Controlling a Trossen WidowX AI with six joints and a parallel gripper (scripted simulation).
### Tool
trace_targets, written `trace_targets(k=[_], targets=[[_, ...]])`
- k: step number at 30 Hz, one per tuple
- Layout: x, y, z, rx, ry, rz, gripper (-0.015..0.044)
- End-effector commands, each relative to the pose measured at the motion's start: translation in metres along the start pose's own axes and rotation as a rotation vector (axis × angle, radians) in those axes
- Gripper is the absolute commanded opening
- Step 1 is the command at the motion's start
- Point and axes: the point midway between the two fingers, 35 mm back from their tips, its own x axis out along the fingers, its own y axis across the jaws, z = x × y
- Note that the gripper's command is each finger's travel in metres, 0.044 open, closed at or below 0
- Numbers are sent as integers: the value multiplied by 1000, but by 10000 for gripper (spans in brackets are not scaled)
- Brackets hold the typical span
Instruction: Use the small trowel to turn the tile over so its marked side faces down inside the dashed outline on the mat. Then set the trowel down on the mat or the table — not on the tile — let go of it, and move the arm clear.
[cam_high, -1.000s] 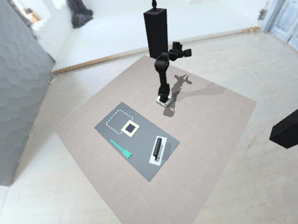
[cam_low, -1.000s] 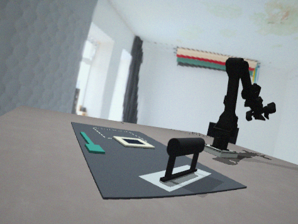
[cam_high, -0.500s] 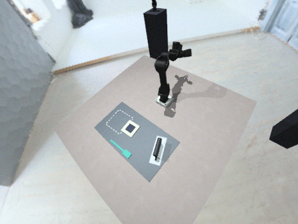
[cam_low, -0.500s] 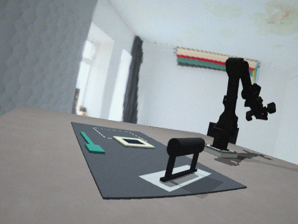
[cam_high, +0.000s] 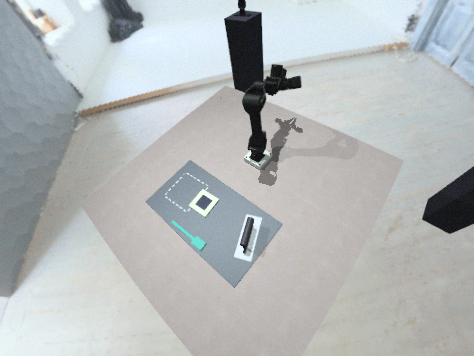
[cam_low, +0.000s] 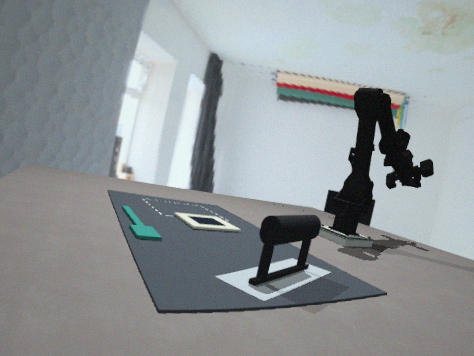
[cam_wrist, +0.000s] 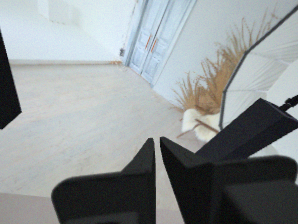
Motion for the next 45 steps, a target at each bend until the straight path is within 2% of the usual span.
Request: trace_targets(k=[1, 8, 14, 25, 34, 45], targets=[[0, 0, 0, 0, 0, 0, 100], [-17, 35, 17, -57, -65, 99, 270], [-36, 88, 35, -106, -95, 239, 270], [-110, 197, 63, -229, -173, 543, 270], [-200, 280, 62, -356, -218, 824, 270], [-337, 352, 29, -558, -236, 1148, 270]])
